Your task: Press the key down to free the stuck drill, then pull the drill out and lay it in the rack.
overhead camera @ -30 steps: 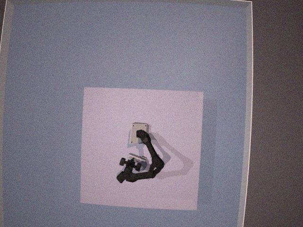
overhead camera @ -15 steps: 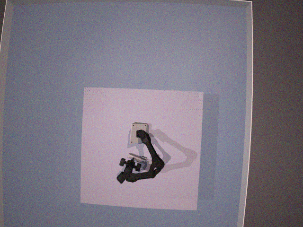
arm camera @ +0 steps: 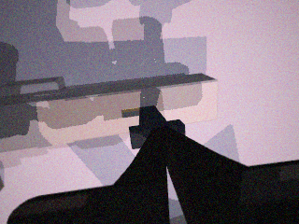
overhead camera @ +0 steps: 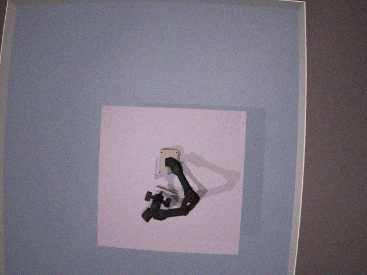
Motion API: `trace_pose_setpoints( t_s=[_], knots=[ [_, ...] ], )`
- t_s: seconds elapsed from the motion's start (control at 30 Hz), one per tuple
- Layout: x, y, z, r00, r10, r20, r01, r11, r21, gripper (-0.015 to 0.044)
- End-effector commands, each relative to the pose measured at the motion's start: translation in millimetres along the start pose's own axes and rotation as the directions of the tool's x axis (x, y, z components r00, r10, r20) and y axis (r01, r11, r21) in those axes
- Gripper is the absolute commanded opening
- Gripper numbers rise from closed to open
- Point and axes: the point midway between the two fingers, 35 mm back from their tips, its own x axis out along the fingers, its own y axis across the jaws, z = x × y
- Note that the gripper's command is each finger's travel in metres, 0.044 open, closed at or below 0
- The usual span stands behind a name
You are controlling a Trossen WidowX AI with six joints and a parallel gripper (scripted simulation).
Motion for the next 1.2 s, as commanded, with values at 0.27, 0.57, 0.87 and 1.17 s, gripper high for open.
trace_pose_setpoints(
  t_s=[0.27, 0.57, 0.87, 1.17],
  knots=[
    [18, 4, -10, 0.999, 0.011, -0.043, -0.011, 1.0, 0.007, 0.0],
    [20, 4, -10, 0.999, 0.011, -0.043, -0.011, 1.0, 0.007, 0.0],
    [24, 5, -11, 0.999, 0.011, -0.043, -0.011, 1.0, 0.007, 0.0],
    [26, 6, -11, 0.999, 0.012, -0.044, -0.011, 1.0, 0.007, 0.0]
  ],
)
